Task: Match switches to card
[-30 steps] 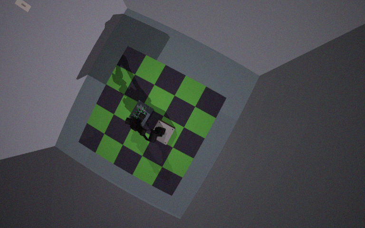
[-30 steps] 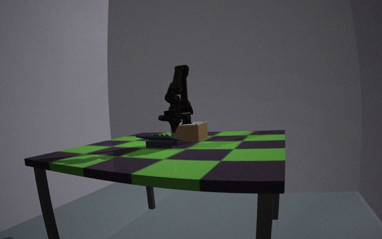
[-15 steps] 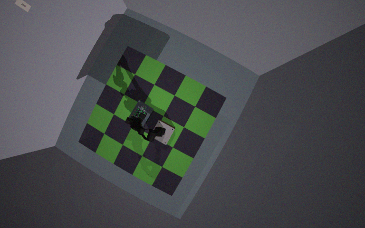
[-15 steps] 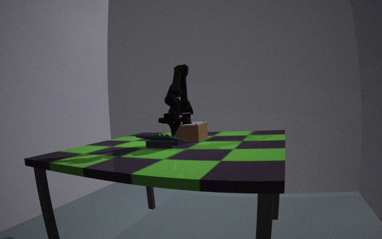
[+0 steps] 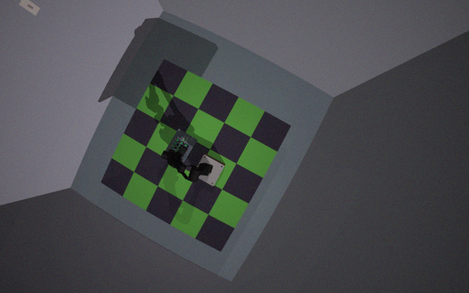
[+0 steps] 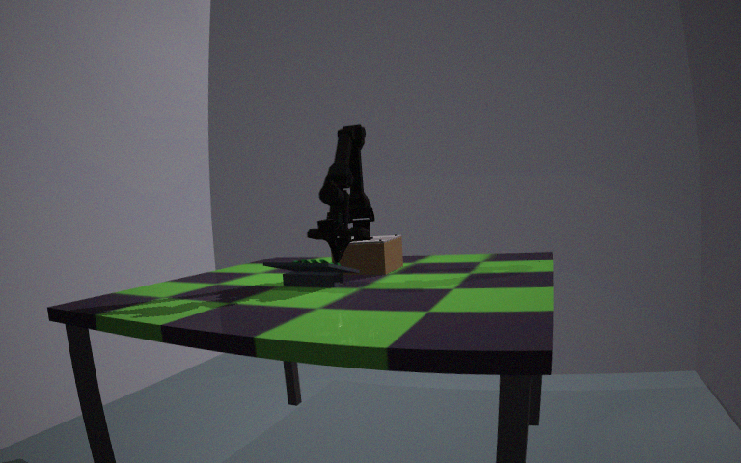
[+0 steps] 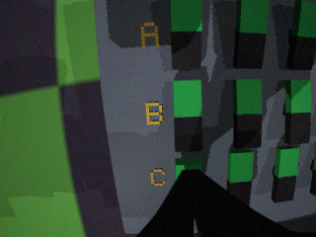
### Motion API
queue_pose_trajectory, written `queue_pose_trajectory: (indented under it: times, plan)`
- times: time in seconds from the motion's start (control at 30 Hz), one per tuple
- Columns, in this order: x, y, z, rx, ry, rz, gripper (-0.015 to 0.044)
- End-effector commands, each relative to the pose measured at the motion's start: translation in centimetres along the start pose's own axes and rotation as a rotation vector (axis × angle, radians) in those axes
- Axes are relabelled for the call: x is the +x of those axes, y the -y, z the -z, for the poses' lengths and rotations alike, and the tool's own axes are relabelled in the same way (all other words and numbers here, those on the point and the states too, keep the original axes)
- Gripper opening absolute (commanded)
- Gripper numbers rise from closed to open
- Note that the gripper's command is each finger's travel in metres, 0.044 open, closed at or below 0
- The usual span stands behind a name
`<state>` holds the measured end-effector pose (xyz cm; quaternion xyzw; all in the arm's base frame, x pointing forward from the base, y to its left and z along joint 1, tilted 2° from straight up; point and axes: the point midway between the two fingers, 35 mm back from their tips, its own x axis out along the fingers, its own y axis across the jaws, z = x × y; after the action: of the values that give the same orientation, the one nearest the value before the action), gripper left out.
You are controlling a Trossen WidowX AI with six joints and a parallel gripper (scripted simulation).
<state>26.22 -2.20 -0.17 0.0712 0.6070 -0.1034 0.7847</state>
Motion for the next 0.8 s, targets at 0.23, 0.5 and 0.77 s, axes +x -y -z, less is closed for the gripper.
queue_pose_trajectory:
  times: [0.23,0.5,0.77]
  plan:
    - [0.13,-0.03,0.01,-0.003,0.0,-0.003,0.0]
    - [0.23,-0.03,0.01,-0.003,0.0,-0.003,0.0]
    - [0.34,-0.03,0.01,-0.003,0.0,-0.003,0.0]
